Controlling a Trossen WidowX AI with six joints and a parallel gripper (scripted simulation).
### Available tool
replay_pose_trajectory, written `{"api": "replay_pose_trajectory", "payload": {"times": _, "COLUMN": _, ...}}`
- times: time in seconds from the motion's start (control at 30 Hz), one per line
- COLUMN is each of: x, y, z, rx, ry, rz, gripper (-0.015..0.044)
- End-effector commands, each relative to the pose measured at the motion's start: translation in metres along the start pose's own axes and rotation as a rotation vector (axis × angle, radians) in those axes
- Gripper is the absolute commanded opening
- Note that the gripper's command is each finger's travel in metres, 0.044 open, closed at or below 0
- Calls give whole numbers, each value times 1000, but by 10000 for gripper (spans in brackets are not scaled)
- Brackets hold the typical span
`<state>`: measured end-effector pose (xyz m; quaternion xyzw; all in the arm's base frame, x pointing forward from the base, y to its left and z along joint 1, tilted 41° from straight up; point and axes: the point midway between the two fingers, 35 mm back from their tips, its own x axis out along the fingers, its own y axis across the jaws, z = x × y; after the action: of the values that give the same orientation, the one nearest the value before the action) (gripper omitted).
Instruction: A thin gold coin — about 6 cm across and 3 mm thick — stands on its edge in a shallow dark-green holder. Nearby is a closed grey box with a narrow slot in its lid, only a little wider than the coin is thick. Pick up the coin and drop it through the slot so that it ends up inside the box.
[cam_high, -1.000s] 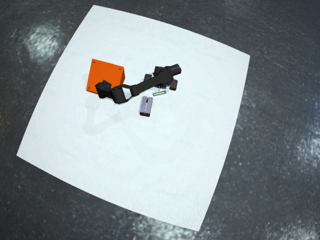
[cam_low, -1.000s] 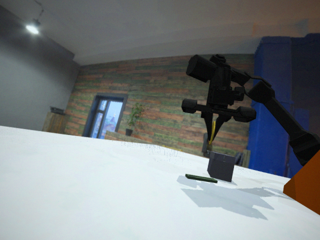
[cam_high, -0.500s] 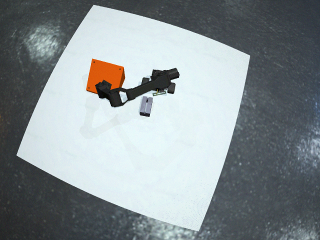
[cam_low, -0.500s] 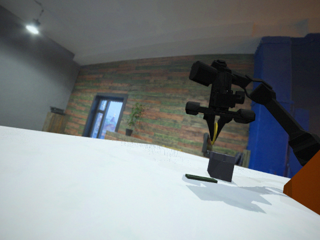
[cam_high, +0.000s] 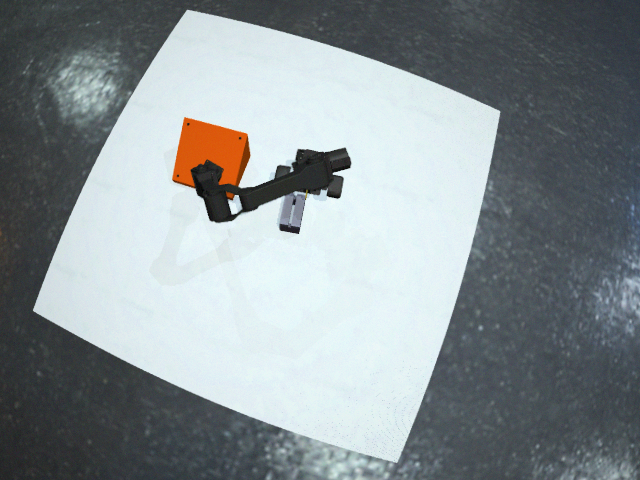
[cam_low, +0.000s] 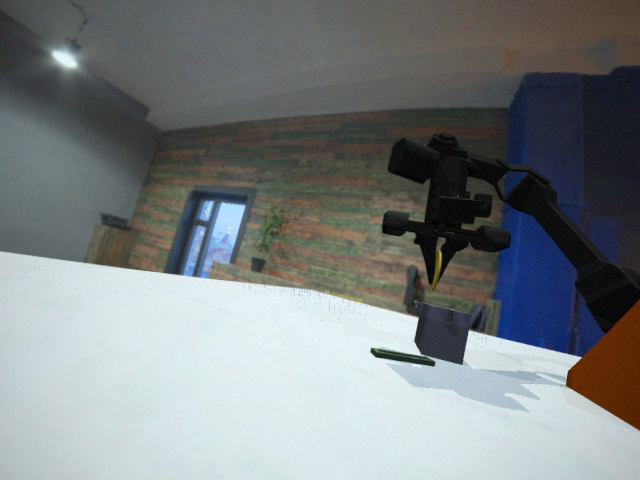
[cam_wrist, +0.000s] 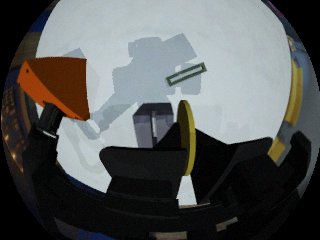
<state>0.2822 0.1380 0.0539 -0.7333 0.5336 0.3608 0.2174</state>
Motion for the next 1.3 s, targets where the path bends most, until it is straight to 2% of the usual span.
{"api": "replay_pose_trajectory", "payload": {"times": 0.0, "x": -1, "y": 6, "z": -11, "rx": -5, "ry": 5, "rz": -3, "gripper": 0}}
{"api": "replay_pose_trajectory", "payload": {"times": 0.6, "x": 2, "y": 31, "z": -49, "rx": -6, "ry": 10, "rz": -1, "gripper": 0}}
{"api": "replay_pose_trajectory", "payload": {"times": 1.27, "x": 2, "y": 32, "z": -48, "rx": -6, "ry": 5, "rz": 2, "gripper": 0}}
